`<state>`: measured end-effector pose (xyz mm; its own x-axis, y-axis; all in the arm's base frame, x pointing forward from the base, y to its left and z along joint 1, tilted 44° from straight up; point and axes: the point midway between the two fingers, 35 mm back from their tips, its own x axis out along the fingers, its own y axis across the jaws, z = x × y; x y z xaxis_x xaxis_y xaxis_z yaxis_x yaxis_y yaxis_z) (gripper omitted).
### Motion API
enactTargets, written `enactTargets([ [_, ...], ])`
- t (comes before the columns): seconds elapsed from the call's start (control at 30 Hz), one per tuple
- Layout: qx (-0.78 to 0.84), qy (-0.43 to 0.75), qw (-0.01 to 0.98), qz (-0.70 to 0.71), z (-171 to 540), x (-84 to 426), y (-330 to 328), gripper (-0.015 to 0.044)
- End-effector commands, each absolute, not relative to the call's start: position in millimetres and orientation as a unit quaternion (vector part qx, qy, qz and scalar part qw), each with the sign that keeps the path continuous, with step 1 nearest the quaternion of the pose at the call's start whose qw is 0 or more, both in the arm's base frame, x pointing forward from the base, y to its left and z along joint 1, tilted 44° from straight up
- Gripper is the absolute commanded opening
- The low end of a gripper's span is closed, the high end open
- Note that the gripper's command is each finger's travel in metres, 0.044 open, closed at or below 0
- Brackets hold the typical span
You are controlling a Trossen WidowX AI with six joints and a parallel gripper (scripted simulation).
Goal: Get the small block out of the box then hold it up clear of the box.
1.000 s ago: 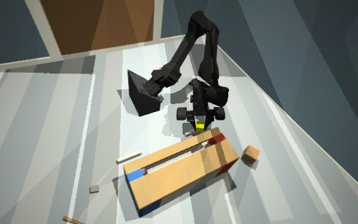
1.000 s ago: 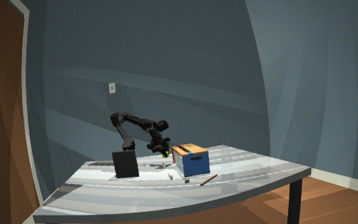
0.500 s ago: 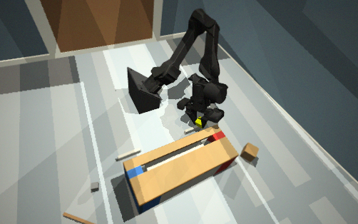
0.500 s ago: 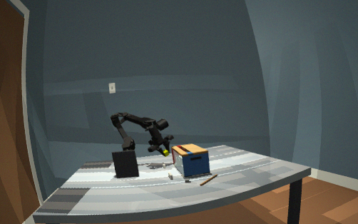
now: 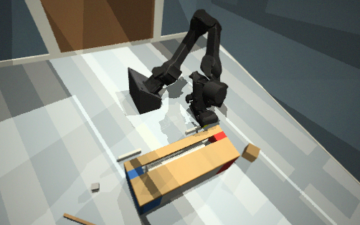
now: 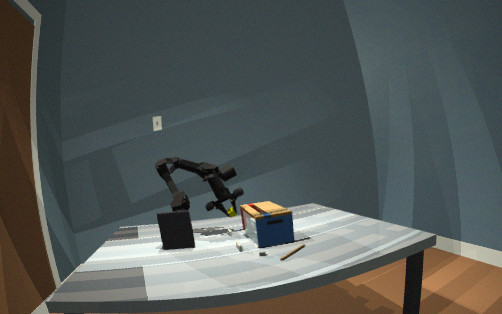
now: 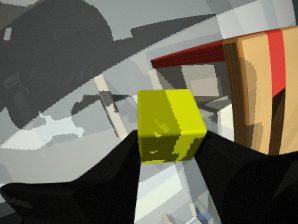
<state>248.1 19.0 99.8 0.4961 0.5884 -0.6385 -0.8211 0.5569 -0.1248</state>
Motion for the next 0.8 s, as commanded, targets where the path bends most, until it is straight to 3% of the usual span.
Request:
enactTargets([
  [0.0,-0.157,0.297,0.851,0.403,103.3,248.5,16.7,0.0000],
  [0.77,0.248,0.439,0.828,0.244,114.6,240.8,8.3,0.0000],
])
